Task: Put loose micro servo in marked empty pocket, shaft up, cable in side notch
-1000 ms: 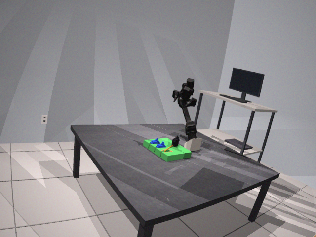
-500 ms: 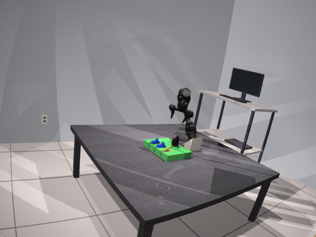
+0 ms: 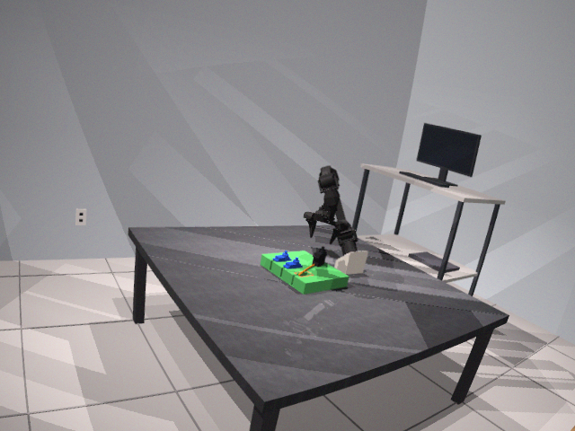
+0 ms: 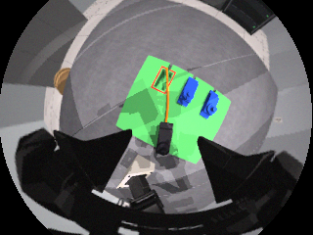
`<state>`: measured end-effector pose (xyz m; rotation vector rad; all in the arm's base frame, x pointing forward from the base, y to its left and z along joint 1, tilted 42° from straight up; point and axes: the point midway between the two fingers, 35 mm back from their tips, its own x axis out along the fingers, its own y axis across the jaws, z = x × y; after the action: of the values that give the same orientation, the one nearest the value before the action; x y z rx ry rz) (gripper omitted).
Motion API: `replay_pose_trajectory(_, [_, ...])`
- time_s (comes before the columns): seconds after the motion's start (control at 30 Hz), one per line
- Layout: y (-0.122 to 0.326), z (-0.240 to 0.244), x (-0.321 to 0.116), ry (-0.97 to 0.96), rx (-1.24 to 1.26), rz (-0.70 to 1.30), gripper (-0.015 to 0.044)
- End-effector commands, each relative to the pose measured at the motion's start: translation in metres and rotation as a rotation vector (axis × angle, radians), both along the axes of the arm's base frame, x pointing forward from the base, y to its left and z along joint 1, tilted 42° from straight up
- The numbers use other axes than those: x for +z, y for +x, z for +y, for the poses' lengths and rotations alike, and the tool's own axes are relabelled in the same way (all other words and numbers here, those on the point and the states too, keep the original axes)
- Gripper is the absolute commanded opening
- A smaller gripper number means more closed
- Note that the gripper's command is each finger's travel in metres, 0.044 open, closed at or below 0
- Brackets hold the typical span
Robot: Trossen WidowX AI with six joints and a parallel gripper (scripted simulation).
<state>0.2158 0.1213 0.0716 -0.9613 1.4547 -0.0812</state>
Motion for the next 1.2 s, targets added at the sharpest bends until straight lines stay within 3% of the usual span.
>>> replay_pose_trajectory(0.0, [-0.011, -0.022, -0.010, -0.063, -0.116, 0.060, 0.0440])
replay_pose_trajectory(1.13, [-0.009, -0.057, -0.045, -0.075, -0.134, 0.067, 0.0440])
replay_pose_trajectory(1.17, [-0.009, -0.057, -0.045, -0.075, -0.134, 0.067, 0.0414])
